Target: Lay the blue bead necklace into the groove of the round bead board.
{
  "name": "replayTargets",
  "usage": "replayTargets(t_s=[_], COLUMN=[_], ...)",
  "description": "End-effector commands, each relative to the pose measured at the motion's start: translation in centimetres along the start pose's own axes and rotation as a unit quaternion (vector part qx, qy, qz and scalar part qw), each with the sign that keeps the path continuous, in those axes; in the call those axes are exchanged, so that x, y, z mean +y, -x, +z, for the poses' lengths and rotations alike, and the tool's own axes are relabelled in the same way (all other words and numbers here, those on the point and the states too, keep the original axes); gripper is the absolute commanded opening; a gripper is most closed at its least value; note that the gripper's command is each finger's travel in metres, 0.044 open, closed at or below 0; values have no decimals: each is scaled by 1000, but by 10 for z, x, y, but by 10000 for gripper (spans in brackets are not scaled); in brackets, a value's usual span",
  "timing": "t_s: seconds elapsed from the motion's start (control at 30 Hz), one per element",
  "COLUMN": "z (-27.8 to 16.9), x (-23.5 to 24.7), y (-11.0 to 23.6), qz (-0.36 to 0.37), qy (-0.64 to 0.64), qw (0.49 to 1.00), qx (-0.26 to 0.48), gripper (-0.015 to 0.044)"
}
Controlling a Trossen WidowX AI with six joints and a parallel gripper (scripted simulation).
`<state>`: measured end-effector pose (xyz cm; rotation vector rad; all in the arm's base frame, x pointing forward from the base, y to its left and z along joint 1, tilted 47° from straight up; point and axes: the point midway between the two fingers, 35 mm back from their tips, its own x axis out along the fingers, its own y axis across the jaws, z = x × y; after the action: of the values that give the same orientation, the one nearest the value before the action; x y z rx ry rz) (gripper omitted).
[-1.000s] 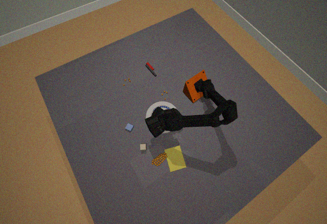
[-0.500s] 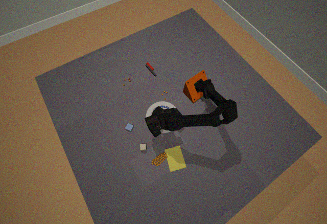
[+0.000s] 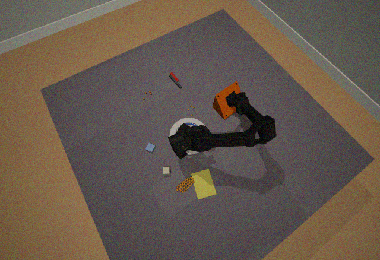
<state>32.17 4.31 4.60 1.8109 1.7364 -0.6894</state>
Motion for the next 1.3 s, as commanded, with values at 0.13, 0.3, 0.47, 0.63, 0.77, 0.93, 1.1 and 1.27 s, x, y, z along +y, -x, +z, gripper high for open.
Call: replayTargets(t_s=[0.13, 0.3, 0.47, 0.63, 0.77, 0.93, 1.1, 1.27], z=[0, 0, 0, 1, 2, 4, 6, 7], x=[0, 0, 0, 0, -1, -1, -1, -2], y=[0, 0, 0, 3, 7, 12, 17, 19], qz=[0, 0, 0, 0, 0, 0, 0, -1], qy=[2, 2, 2, 121, 308, 524, 663, 740], qw=[1000, 1000, 1000, 993, 951, 852, 749, 673], qx=[0, 0, 0, 0, -1, -1, -1, -1], gripper=[440, 440, 440, 335, 230, 120, 120, 120])
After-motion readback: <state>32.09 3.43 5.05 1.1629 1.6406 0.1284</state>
